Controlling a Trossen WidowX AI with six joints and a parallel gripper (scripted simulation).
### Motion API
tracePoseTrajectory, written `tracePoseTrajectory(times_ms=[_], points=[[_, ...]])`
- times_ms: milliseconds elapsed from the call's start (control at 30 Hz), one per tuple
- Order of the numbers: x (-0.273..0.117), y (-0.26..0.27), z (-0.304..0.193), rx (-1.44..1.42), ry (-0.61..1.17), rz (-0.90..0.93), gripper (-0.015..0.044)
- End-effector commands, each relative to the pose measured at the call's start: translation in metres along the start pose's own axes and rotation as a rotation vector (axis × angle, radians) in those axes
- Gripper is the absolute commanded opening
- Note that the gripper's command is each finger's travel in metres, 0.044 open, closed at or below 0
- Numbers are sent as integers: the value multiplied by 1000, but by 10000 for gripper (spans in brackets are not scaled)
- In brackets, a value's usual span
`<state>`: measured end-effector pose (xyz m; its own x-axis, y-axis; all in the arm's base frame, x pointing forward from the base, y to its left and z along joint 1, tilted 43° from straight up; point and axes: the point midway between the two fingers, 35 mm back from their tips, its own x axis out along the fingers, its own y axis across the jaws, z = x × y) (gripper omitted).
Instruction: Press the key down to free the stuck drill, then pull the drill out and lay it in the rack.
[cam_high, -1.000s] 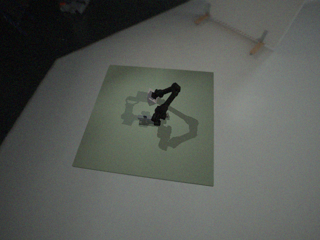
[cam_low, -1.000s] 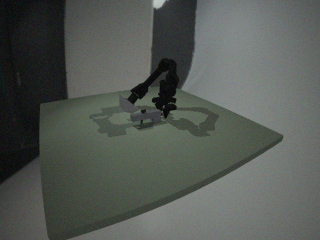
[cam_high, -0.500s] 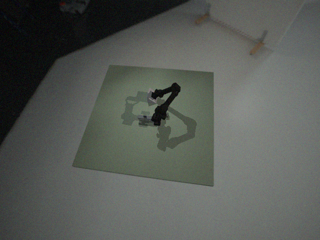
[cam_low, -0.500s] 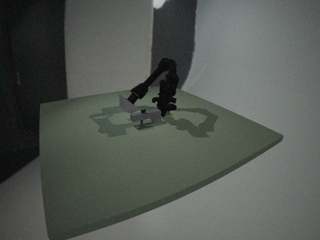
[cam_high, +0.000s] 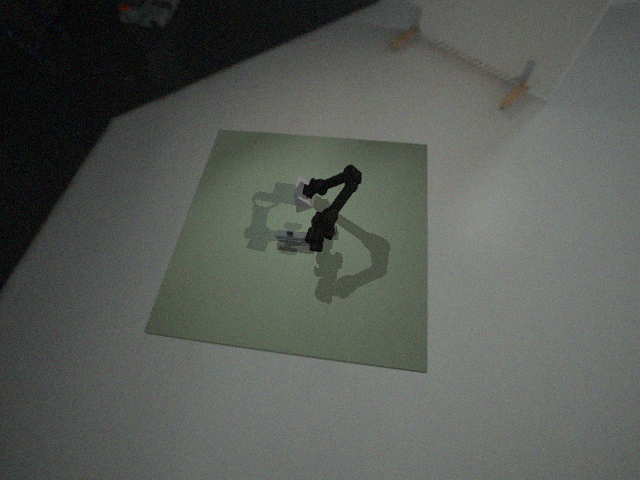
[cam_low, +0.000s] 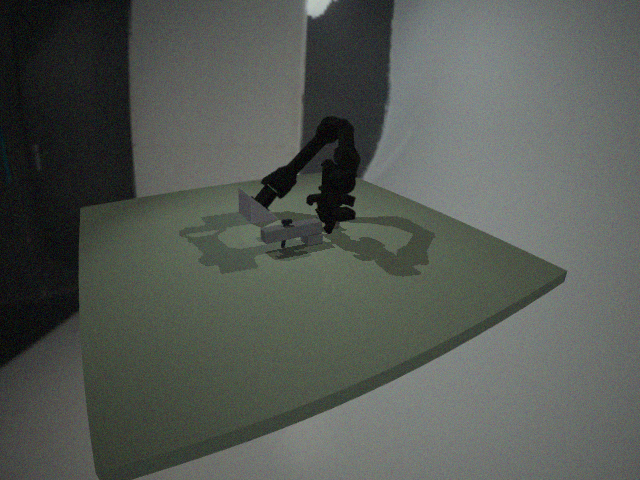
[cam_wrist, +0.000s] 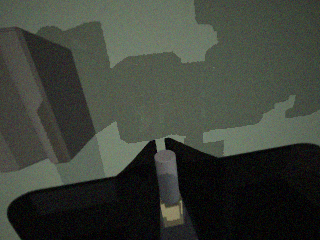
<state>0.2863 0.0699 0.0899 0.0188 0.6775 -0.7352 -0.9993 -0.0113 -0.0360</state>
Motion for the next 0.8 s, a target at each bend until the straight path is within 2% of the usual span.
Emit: tracePoseTrajectory(times_ms=[0,767], points=[[-1,0,7,-3,-7,-3,0],[-3,-1,39,-3,-8,-4,0]])
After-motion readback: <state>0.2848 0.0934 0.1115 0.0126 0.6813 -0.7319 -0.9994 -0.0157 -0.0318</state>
